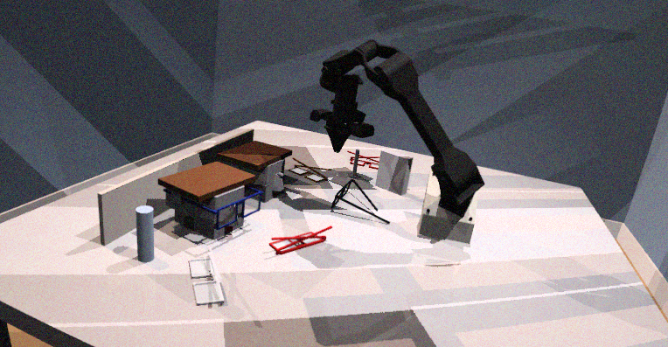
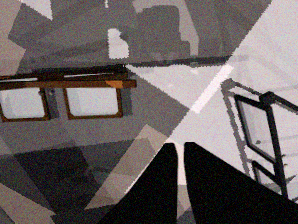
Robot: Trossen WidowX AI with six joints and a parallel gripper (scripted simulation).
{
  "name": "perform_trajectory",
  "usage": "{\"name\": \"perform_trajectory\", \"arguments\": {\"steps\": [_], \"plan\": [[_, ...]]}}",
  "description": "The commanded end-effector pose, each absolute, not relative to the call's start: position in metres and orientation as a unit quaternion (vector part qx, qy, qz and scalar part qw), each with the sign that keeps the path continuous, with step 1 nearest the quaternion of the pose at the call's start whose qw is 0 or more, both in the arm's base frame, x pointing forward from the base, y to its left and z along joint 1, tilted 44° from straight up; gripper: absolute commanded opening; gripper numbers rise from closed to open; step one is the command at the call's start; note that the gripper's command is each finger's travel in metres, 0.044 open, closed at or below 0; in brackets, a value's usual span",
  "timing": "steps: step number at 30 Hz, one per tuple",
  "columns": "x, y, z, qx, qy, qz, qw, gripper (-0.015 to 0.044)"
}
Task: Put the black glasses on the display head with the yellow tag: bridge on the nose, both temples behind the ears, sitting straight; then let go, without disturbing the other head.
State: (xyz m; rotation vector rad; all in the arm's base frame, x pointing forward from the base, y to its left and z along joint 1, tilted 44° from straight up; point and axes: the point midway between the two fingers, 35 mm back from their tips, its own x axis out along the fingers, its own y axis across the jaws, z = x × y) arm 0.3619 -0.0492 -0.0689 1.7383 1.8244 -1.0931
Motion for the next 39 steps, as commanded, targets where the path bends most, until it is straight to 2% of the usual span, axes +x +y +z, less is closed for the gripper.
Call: {"name": "perform_trajectory", "arguments": {"steps": [1,4,10,30,39], "plan": [[0.322,-0.087,-0.064,0.533,0.737,-0.197,0.366,0.0000],[0.305,-0.101,-0.062,0.483,0.757,-0.107,0.427,0.0000],[0.283,-0.116,-0.059,0.429,0.766,-0.018,0.479,0.0000],[0.225,-0.142,-0.050,0.207,0.711,0.298,0.603,0.0000],[0.223,-0.142,-0.050,0.195,0.705,0.313,0.606,0.0000]]}}
